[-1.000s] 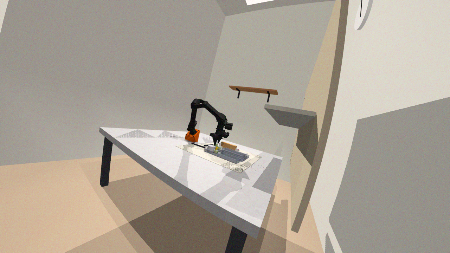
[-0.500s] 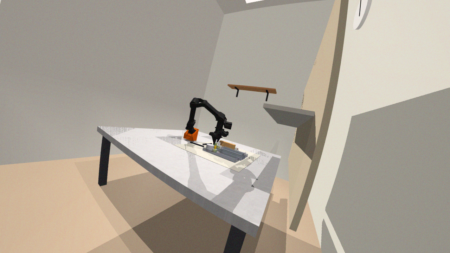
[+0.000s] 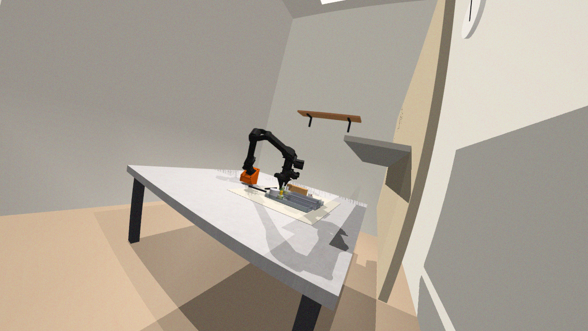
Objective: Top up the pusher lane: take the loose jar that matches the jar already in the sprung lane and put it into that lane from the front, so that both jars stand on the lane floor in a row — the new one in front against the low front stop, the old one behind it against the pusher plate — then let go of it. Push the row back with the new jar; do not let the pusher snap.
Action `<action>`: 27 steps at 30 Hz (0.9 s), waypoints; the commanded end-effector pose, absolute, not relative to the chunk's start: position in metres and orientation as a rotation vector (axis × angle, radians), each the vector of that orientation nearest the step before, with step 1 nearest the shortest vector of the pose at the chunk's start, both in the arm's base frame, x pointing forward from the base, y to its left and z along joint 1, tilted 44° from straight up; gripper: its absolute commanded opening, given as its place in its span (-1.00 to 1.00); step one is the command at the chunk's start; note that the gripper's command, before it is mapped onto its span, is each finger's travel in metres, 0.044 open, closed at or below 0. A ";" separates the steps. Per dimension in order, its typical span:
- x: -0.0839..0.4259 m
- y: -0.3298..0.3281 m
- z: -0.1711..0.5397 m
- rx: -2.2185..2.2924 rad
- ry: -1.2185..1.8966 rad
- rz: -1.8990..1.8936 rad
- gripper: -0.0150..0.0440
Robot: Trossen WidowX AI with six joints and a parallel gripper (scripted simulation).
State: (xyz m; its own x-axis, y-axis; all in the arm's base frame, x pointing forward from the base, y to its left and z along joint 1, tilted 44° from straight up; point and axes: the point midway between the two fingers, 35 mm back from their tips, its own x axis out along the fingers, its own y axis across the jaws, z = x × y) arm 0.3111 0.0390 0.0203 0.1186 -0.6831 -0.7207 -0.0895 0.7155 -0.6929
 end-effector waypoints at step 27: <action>0.332 0.047 0.029 -0.683 1.374 -0.485 -0.49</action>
State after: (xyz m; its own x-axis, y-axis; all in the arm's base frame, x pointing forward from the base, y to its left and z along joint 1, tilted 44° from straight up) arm 0.3218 0.0417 0.0230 0.1161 -0.6830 -0.7211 -0.0901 0.7158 -0.6925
